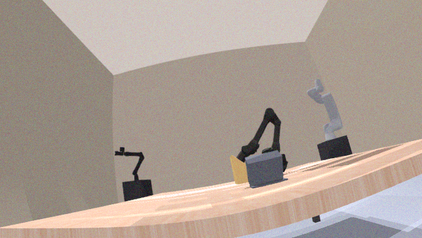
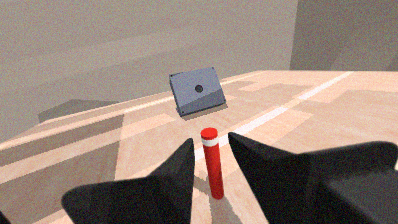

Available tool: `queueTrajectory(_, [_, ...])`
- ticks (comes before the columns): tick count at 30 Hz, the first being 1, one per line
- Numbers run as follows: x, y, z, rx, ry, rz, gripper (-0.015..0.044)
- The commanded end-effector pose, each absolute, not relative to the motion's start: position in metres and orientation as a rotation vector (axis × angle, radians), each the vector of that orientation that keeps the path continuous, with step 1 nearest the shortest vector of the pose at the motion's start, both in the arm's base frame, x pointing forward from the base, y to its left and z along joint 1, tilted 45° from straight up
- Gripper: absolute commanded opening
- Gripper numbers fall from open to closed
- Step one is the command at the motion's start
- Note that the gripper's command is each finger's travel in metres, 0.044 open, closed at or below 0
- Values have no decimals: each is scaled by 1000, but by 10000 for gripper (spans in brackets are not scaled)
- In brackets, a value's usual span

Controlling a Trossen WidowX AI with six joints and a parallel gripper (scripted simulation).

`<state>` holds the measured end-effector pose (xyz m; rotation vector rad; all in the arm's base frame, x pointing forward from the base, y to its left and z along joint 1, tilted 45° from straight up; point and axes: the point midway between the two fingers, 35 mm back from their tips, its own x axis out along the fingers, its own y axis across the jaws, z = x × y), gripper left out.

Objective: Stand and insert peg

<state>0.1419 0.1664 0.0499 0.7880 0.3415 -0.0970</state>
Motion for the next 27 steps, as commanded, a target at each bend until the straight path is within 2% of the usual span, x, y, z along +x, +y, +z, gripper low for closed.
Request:
queueTrajectory(1, [142,166,50,787,342,-97,235])
queueTrajectory(9, [142,166,50,787,342,-97,440])
queueTrajectory(18, [142,166,51,787,343,-99,440])
queueTrajectory(27, [161,143,98,792,381,-137,440])
